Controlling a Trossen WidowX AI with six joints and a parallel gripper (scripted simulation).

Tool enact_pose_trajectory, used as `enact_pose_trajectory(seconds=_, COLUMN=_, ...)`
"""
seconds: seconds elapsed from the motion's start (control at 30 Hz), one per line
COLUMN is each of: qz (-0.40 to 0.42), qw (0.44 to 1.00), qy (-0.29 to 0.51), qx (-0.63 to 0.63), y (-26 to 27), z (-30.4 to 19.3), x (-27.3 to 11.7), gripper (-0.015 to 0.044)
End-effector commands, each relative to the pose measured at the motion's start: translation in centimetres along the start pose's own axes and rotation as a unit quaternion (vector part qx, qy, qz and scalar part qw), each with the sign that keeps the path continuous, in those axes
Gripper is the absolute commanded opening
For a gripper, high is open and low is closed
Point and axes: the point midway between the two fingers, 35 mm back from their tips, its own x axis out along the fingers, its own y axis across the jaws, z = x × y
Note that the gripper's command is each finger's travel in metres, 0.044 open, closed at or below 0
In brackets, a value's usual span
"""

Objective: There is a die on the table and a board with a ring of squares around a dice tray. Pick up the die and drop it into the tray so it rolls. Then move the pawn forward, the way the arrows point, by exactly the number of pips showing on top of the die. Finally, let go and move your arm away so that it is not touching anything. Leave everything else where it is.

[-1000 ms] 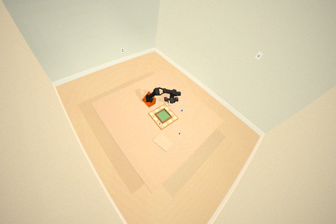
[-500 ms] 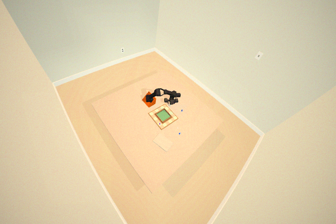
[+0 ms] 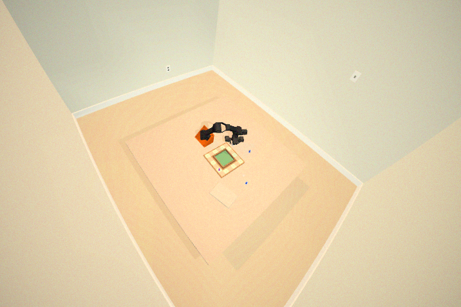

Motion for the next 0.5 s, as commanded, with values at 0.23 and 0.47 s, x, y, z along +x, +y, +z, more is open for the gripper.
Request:
enact_pose_trajectory(seconds=0.23, qz=0.000, qw=1.000, qy=-0.002, qx=-0.002, y=-0.02, z=0.02, x=0.16, gripper=0.0091)
enact_pose_trajectory(seconds=0.47, qz=0.000, qw=1.000, qy=-0.001, qx=-0.002, y=0.24, z=0.03, x=-0.68, gripper=0.0000)
